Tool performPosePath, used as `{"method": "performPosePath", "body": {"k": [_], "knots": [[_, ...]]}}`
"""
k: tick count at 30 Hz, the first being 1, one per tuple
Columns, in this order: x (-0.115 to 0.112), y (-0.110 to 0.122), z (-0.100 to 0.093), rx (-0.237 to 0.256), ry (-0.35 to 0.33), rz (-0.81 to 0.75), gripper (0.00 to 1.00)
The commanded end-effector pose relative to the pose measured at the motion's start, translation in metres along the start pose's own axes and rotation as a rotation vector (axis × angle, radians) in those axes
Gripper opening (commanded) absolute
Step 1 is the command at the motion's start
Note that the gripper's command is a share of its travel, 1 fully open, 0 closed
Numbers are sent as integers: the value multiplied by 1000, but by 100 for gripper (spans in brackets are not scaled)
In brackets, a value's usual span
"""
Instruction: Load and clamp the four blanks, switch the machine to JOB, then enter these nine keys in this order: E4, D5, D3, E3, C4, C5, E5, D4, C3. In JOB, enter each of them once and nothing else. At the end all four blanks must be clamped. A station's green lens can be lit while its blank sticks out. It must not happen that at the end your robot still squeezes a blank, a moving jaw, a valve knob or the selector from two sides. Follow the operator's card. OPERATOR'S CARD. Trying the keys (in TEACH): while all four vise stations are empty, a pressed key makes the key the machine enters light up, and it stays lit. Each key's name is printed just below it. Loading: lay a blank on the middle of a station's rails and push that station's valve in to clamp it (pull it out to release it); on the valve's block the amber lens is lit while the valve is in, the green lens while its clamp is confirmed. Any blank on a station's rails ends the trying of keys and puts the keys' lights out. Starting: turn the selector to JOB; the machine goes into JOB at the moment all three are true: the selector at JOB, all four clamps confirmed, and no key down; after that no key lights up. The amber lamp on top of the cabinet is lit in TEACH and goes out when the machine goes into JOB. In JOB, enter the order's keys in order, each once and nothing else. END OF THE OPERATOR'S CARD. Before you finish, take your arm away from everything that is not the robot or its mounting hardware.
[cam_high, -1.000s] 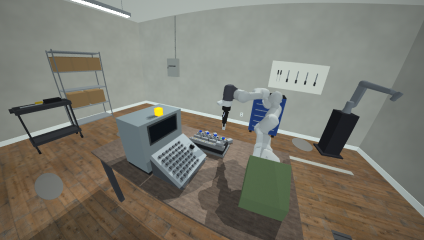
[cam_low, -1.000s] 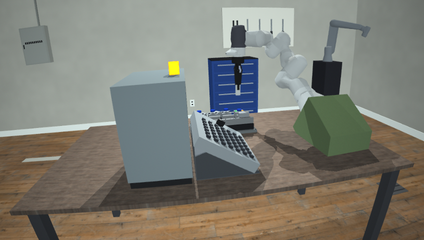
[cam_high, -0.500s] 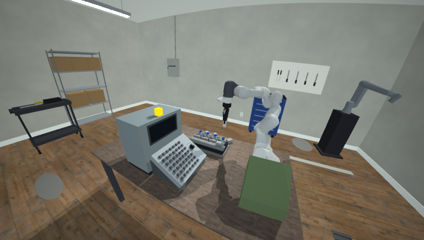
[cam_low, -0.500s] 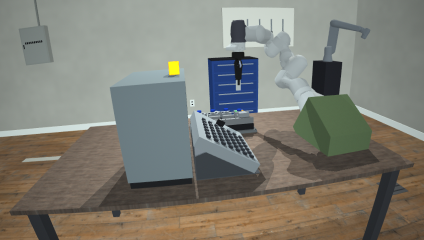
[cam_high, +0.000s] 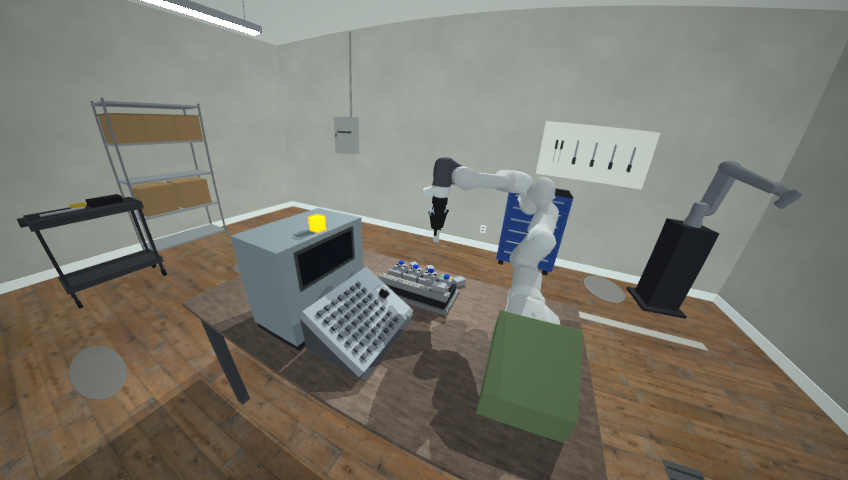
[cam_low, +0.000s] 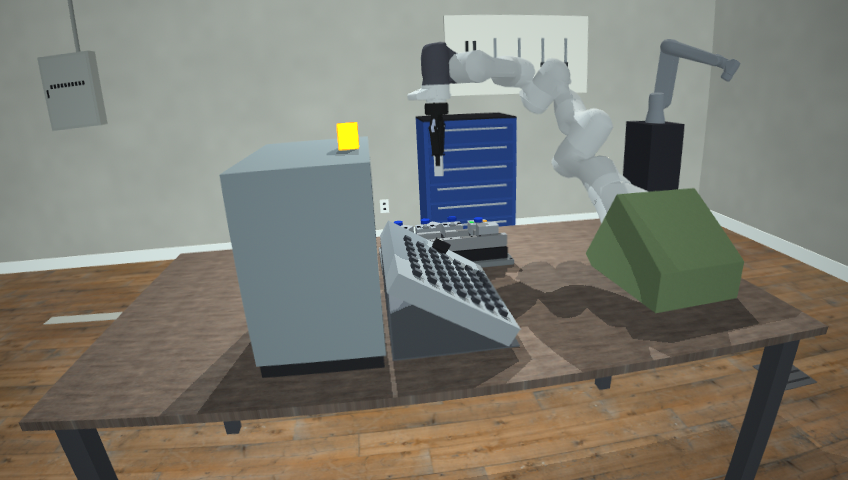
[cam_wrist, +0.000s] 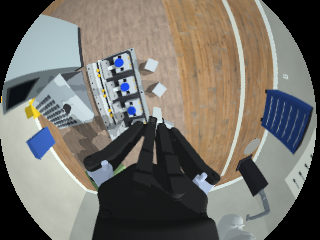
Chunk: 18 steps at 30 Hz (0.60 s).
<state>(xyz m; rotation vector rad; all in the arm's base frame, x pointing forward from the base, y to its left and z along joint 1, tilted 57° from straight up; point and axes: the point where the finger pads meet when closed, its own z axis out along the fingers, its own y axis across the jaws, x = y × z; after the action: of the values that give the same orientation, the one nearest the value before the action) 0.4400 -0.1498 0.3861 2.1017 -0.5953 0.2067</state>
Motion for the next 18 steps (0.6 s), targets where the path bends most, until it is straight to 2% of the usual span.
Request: {"method": "performPosePath", "body": {"k": [1, 2, 6, 18], "knots": [[25, 1, 2, -14, 9, 192, 0], [25, 1, 2, -18, 10, 307, 40], [25, 1, 2, -25, 14, 423, 40], [25, 1, 2, -26, 15, 431, 40]]}}
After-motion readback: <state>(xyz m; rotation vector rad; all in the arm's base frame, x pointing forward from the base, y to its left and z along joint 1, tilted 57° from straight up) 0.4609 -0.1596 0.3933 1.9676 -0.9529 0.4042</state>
